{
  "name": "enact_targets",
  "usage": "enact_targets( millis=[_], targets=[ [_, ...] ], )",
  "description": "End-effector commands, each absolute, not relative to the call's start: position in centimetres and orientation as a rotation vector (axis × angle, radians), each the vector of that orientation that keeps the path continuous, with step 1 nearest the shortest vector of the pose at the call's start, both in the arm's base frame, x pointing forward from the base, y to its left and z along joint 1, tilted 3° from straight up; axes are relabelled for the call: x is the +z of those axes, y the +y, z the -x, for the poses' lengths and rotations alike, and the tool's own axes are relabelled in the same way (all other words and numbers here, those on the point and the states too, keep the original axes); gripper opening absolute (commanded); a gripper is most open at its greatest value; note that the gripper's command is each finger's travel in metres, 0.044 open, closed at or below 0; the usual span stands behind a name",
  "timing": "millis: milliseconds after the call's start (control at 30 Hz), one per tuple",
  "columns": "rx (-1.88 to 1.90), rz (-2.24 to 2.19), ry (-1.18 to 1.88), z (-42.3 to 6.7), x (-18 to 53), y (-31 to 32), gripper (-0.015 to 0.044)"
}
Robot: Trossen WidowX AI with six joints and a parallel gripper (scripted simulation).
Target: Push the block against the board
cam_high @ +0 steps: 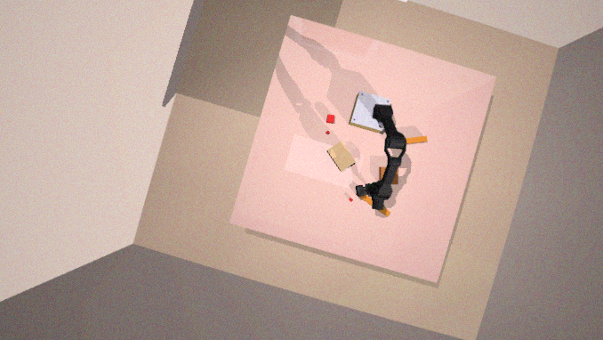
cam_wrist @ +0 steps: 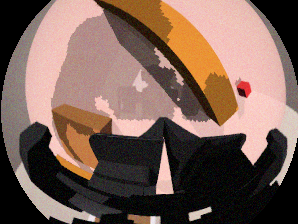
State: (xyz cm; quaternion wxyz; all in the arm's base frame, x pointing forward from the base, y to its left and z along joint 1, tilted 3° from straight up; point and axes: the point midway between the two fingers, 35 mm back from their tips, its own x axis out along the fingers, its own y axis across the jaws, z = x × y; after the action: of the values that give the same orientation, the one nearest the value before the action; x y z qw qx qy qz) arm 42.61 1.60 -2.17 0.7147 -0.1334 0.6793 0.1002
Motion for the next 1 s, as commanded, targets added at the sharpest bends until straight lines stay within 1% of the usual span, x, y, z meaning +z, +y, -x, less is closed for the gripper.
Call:
enact_targets(
  millis=[0, 367, 433, 533, 733, 967],
  targets=[
    [0.224, 0.300, 1.510, -41.8, -2.3, 1.3, 0.0000],
    [0.224, 0.300, 1.511, -40.3, -2.5, 0.9, 0.0000],
    [0.222, 0.297, 1.508, -40.8, -1.2, 1.1, 0.0000],
    [0.224, 0.300, 1.510, -40.6, 2.7, 1.2, 0.0000],
    [0.224, 0.300, 1.511, -40.6, 3.0, 1.2, 0.0000],
    [0.374, 0.451, 1.478, -39.9, 2.8, 4.4, 0.0000]
  ],
)
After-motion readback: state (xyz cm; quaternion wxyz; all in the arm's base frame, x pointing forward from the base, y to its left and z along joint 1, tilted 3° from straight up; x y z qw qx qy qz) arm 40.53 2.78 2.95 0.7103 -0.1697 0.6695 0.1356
